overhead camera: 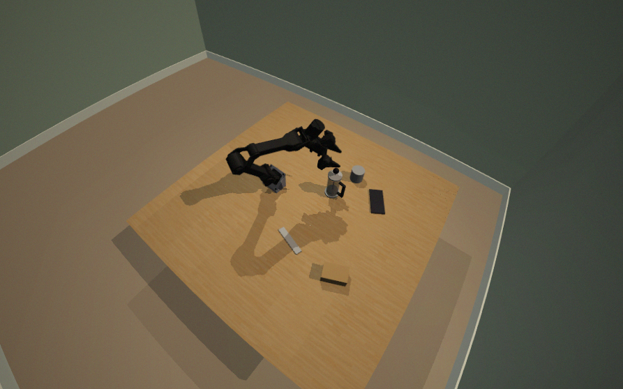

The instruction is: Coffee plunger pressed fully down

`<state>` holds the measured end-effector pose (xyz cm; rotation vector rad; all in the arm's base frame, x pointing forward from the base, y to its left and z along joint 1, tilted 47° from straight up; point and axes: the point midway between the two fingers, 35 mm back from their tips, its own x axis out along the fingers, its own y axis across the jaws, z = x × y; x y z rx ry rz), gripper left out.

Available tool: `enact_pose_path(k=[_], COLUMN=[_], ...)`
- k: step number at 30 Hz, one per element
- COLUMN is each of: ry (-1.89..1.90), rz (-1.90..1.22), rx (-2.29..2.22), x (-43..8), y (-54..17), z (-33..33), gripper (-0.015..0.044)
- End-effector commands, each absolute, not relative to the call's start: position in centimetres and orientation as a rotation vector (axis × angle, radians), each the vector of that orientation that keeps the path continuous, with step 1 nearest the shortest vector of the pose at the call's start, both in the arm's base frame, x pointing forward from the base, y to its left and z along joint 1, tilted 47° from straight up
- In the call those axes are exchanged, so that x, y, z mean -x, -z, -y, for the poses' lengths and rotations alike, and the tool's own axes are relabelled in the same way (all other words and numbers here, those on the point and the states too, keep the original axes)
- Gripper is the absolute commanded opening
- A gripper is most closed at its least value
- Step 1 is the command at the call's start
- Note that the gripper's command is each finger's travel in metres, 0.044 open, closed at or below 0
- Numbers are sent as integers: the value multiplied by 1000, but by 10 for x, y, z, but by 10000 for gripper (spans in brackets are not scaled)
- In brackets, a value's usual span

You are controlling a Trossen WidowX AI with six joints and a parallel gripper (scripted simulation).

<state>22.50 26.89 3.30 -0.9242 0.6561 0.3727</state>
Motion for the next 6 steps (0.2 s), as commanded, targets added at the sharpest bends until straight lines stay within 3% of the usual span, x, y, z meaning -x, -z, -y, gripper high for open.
enact_pose_path(k=[1,6], ry=[-365,-365], rz=[-664,-664], rx=[933,933], x=[-222,-222], y=[-37,-37], z=[-268,-268], gripper=[440,440])
